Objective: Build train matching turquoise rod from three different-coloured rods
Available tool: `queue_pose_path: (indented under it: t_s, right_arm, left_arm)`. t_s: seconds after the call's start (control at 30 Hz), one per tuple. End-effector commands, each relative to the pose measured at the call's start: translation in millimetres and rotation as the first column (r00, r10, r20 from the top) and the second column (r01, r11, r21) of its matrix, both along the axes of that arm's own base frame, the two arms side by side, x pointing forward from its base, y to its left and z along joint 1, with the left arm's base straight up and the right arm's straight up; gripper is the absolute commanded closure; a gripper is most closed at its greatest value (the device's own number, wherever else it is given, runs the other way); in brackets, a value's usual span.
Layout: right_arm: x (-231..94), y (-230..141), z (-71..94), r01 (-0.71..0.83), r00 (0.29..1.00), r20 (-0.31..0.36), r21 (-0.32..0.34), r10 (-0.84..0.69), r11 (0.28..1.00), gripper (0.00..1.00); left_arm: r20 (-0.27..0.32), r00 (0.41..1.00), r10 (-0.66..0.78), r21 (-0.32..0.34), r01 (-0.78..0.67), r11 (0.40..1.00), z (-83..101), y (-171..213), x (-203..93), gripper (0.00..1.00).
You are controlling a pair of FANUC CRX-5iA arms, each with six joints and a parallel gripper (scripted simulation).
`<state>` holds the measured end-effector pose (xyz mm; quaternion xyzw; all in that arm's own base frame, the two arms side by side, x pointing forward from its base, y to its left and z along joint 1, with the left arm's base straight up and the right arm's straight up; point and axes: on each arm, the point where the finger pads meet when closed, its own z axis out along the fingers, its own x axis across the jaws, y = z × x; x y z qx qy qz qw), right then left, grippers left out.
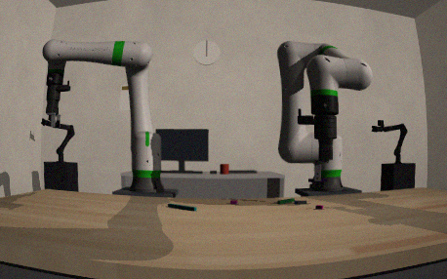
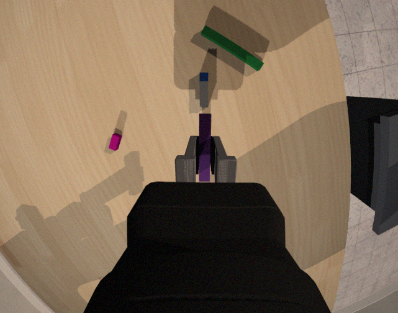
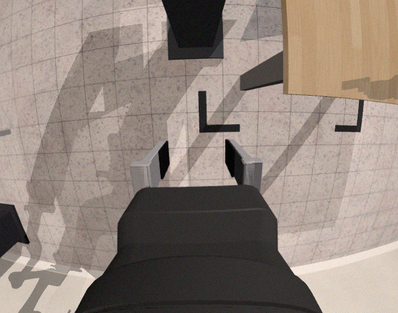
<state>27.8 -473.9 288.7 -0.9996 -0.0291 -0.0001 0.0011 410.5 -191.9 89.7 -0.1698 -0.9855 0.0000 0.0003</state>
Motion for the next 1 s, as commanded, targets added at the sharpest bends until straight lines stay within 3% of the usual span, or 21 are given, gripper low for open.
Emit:
queue_pose_path:
  t_s: [0.0,0.23,0.47,0.97]
  right_arm:
    - [-0.2,-0.3,0.9,0.0,1.0,0.0,-0.002,0.0,1.0,0.0]
    - [-0.2,-0.3,0.9,0.0,1.0,0.0,-0.002,0.0,1.0,0.0]
    - [-0.2,-0.3,0.9,0.0,1.0,0.0,-0.002,0.0,1.0,0.0]
    - [-0.2,-0.3,0.9,0.0,1.0,0.0,-0.002,0.0,1.0,0.0]
  left_arm:
    - [0.002,1.0,0.0,-0.001,0.0,1.0,-12.6,-0.2,0.9,0.76]
    - [0.002,1.0,0.0,-0.001,0.0,1.0,-41.4,0.0,1.3,0.76]
    - [0.002,1.0,0.0,-0.001,0.0,1.0,-53.2,0.1,1.4,0.76]
    - [0.002,1.0,0.0,-0.001,0.0,1.0,-56.3,0.1,1.5,0.76]
